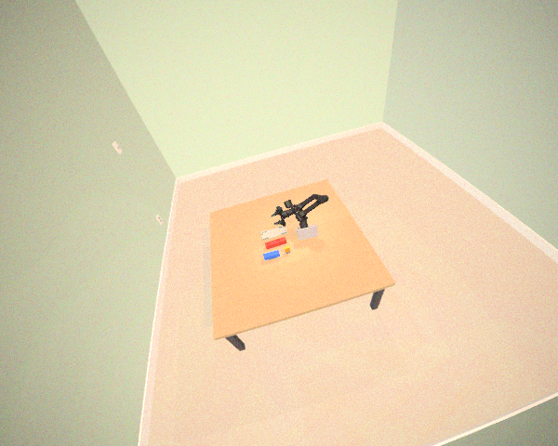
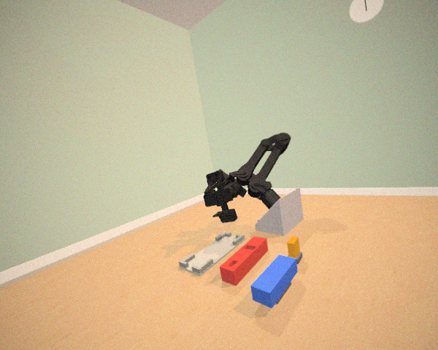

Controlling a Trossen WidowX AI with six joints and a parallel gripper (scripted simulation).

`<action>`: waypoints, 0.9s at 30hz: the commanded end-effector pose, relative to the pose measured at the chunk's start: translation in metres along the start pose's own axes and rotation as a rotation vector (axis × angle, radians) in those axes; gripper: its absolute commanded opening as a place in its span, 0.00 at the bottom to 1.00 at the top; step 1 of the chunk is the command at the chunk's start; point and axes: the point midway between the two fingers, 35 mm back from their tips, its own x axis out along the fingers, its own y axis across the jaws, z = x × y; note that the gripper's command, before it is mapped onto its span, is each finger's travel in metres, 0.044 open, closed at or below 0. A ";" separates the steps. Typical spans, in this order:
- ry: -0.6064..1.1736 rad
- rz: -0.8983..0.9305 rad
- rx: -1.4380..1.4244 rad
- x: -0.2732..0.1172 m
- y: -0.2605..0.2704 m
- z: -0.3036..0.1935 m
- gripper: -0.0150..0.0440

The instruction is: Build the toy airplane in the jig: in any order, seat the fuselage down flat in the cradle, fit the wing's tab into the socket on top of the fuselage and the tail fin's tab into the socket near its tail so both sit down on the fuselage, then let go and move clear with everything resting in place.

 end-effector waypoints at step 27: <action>0.795 -1.062 -0.479 0.066 -0.032 -0.088 1.00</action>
